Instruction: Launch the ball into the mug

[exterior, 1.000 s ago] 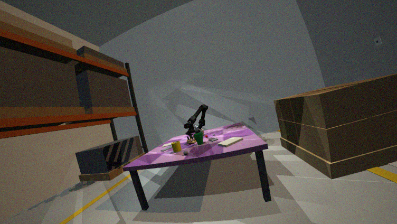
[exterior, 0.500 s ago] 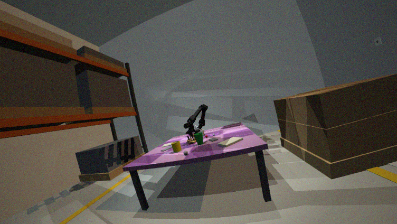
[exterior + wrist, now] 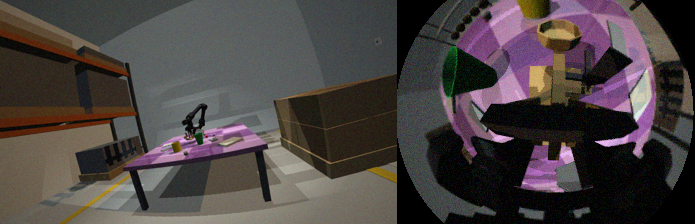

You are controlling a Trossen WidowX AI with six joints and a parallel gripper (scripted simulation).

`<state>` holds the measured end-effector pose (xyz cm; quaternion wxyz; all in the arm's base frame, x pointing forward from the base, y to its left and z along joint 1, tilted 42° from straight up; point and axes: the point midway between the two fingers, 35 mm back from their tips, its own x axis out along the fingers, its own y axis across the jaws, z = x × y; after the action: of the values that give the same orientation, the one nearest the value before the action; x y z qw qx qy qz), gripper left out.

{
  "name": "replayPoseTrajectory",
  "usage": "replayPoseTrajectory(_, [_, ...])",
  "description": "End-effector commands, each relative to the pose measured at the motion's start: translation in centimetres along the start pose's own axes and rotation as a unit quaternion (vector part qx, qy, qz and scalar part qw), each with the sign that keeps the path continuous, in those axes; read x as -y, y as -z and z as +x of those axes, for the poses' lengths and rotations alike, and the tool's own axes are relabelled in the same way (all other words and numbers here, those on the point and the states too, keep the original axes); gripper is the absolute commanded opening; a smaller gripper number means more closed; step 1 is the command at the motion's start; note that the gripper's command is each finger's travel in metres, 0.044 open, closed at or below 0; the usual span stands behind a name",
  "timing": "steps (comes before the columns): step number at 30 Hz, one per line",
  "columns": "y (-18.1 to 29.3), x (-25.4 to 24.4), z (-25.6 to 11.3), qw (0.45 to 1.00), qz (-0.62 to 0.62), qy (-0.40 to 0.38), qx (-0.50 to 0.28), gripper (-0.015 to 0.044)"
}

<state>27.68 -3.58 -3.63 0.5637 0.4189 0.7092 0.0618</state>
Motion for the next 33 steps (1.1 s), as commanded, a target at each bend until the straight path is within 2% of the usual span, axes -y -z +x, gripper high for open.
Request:
replayPoseTrajectory(1, [0.0,0.7,-0.2,0.998,0.065,0.000,0.004,0.0000])
replayPoseTrajectory(10, [0.3,1.6,-0.1,0.976,0.218,-0.001,0.003,0.0000])
replayPoseTrajectory(20, [0.2,1.5,0.0,0.926,0.379,-0.002,0.001,0.0000])
replayPoseTrajectory(33, [-0.1,1.1,0.7,0.921,0.389,-0.002,0.001,0.0000])
